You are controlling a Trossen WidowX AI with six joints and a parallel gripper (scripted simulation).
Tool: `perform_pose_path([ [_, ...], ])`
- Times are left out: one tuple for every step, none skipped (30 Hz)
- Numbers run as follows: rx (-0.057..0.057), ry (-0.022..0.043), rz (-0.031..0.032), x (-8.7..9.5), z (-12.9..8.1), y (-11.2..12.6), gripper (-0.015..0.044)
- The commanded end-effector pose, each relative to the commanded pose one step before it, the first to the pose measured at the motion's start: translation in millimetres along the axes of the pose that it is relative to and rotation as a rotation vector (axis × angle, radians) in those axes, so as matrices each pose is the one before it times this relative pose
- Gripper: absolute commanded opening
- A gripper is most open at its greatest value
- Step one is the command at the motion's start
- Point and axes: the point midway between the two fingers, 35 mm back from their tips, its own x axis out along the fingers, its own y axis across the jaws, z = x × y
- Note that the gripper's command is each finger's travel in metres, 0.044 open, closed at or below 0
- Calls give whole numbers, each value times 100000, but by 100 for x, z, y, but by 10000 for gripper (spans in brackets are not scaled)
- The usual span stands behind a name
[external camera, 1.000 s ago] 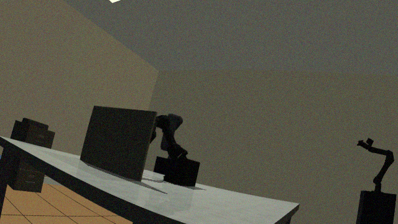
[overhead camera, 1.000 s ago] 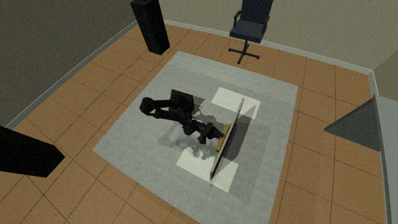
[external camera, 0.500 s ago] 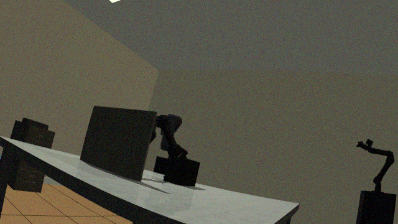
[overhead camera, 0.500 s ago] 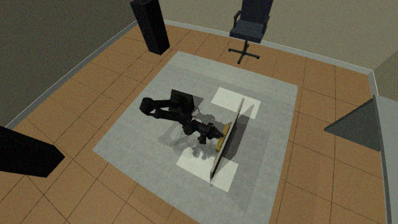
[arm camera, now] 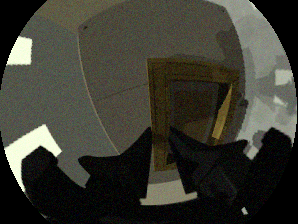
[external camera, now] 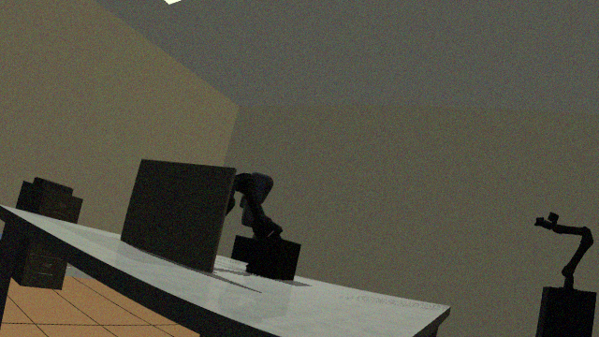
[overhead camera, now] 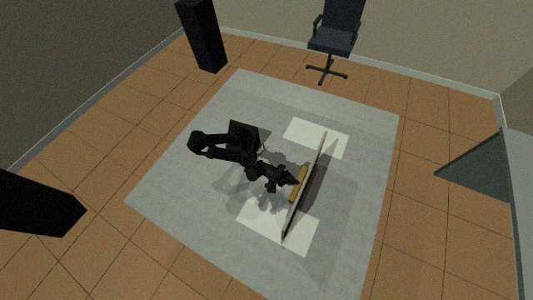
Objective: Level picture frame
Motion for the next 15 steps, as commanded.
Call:
perform_pose_path([
  [-297,-210,-23,27,40,-4,0],
  [0,0,0,0,0,0,0],
  [0,0,0,0,0,0,0],
  [0,0,0,-2,-4,3,0],
  [1,0,0,-2,-4,6,0],
  [1,0,0,-2,-4,11,0],
  [1,0,0,-3,-5,16,0],
  [1,0,0,-2,-4,18,0],
  [1,0,0,-2,-4,21,0],
  [1,0,0,-2,-3,25,0],
  [2,0,0,-2,-3,29,0],
  [2,0,0,-1,-3,31,0],
  [2,0,0,-1,-2,32,0],
  [2,0,0,-1,-2,32,0],
  [2,0,0,-1,-1,33,0],
])
